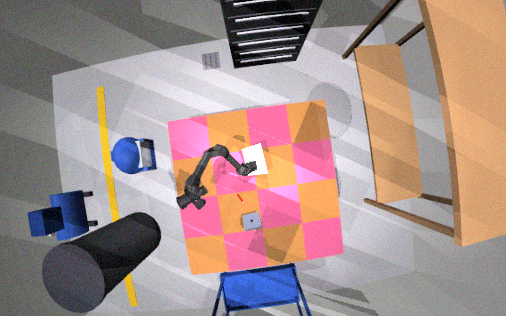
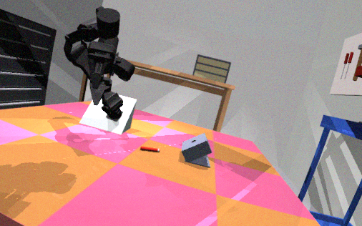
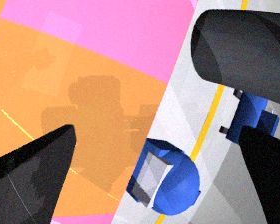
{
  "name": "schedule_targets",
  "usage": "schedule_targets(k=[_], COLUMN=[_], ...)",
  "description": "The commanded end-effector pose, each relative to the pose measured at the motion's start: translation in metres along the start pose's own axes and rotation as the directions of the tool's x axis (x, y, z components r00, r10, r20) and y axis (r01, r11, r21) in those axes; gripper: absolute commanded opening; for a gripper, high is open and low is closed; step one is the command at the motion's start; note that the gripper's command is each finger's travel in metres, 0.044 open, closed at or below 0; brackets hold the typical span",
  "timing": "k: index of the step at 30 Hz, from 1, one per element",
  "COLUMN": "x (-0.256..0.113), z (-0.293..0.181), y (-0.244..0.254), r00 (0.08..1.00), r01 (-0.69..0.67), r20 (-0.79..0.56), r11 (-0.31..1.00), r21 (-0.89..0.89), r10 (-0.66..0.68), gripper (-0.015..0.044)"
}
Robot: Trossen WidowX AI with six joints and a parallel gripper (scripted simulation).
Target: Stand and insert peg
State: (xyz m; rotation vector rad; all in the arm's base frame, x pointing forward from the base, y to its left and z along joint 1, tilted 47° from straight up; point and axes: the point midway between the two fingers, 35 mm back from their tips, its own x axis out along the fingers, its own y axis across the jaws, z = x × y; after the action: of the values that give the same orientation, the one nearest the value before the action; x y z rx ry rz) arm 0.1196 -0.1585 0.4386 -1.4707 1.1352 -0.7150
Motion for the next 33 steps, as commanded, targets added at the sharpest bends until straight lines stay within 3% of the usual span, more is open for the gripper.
schedule_targets(k=[1, 11, 19, 23, 33], x=[0.019, 0.033, 0.007, -0.013, -0.008], z=[0.046, 0.164, 0.232, 0.246, 0.248], y=[0.021, 0.105, 0.200, 0.246, 0.252], r00=[0.993, 0.913, 0.828, 0.804, 0.803], r01=[-0.099, -0.383, -0.559, -0.593, -0.595], r20=[0.071, 0.158, 0.068, -0.026, -0.030], r11=[0.995, 0.923, 0.829, 0.805, 0.803], r21=[0.015, 0.027, 0.016, 0.019, 0.019], r10=[0.097, 0.375, 0.557, 0.594, 0.596], gripper=[0.0440, 0.0440, 0.0440, 0.0440, 0.0440])
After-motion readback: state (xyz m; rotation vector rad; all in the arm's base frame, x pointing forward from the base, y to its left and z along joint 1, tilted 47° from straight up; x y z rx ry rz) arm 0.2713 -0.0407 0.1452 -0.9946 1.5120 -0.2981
